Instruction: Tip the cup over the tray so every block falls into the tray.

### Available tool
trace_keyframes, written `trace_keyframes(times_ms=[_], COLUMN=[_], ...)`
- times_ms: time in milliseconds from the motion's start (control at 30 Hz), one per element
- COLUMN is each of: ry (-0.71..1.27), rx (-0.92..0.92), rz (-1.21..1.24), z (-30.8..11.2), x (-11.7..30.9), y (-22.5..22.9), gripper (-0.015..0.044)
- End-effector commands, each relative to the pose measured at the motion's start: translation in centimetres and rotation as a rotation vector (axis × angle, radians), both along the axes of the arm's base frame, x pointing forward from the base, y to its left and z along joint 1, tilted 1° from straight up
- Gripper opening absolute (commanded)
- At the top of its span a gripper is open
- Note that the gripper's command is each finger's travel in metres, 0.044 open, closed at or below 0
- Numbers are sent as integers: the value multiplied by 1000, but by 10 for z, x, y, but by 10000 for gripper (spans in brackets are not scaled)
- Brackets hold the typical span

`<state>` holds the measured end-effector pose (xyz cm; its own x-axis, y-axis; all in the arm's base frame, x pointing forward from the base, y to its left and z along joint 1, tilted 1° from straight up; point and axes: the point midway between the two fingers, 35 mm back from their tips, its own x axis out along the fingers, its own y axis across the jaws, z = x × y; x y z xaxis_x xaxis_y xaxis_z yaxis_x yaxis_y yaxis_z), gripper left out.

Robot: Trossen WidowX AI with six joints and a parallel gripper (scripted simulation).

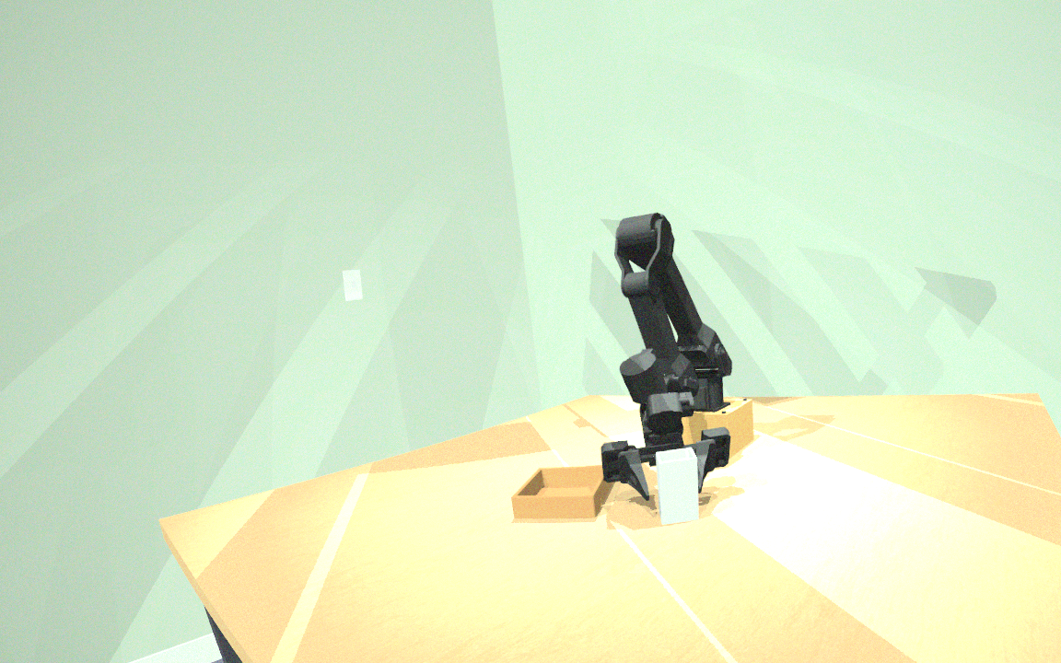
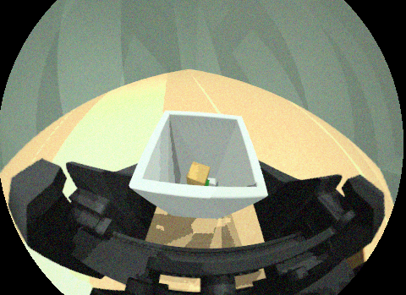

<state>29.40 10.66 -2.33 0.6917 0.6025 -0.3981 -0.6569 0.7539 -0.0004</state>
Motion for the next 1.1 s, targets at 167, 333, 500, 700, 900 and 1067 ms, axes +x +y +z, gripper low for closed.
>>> trace_keyframes(times_ms=[167,333,500,700,900,1067], ry=[1,1,1,0,0,0], rx=[1,1,1,1,1,1], rz=[-6,-6,-6,-6,-6,-6], z=[0,0,0,4,14,22], x=[1,1,1,1,1,1], y=[0,0,0,0,0,0], gripper=[299,265,232,114,0,0])
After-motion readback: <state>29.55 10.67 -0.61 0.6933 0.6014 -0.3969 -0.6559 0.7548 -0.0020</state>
